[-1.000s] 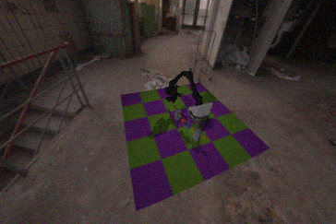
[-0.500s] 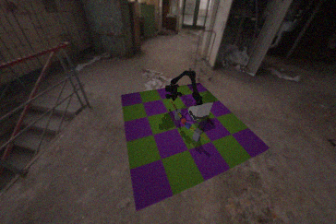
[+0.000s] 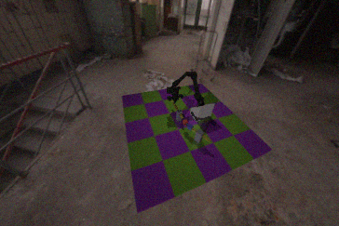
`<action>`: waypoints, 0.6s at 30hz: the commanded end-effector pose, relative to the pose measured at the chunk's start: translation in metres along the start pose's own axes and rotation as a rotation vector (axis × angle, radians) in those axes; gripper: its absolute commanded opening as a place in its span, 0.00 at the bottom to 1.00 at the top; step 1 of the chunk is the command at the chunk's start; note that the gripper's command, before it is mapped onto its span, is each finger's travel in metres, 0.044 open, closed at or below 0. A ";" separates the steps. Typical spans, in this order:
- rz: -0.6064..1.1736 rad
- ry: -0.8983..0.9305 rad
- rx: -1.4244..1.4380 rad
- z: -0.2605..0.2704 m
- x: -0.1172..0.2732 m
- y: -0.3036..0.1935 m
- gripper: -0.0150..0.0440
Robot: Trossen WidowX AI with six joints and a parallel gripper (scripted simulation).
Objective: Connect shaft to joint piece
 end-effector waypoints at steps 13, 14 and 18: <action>-0.005 0.009 0.004 -0.003 -0.015 -0.001 0.25; -0.006 0.011 0.004 -0.004 -0.015 -0.001 0.25; -0.008 0.019 0.005 -0.005 -0.015 -0.001 0.25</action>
Point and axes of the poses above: the point midway between the two fingers, 35 mm back from their tips, its own x axis back along the fingers, its own z axis across the jaws, y = z × x, the point moved 8 cm from there along x, back along the fingers, and after that the axes turned 13 degrees about x, right-handed, at the moved point
